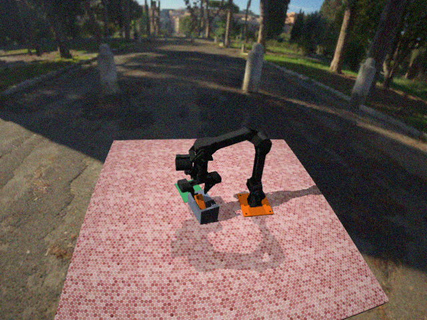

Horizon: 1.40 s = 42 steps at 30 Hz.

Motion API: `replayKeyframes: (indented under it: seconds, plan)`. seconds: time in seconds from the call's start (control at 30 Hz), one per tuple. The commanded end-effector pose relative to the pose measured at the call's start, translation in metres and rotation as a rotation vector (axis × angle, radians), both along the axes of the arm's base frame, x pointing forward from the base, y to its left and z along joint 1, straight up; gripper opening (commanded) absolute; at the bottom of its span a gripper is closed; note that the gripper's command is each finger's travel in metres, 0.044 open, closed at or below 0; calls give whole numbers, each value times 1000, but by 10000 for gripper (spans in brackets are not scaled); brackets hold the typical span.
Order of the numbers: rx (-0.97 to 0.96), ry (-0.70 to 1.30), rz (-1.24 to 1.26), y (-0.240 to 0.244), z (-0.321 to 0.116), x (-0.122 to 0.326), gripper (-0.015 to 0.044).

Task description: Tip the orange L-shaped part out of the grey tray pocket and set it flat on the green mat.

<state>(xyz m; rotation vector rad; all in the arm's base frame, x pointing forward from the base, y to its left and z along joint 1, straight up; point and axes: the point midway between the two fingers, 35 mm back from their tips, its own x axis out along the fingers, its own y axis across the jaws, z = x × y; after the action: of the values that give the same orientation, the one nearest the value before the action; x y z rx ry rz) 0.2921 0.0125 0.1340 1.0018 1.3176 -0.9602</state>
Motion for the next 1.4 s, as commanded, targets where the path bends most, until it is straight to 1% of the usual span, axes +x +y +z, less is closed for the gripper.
replayKeyframes:
  seconds: [0.0, 0.6, 0.77, 1.1, 1.2, 1.37]
  plan:
    - [-3, 0, -4, -1, -7, 0, 280]
    - [-3, 1, -4, 0, -34, 0, 280]
    - [0, 1, 0, 0, -30, 0, 149]
    - [0, 1, 0, 0, -30, 0, 82]
    - [0, 1, 0, 0, -30, 0, 3]
    - [0, 1, -1, 0, -30, 0, 0]
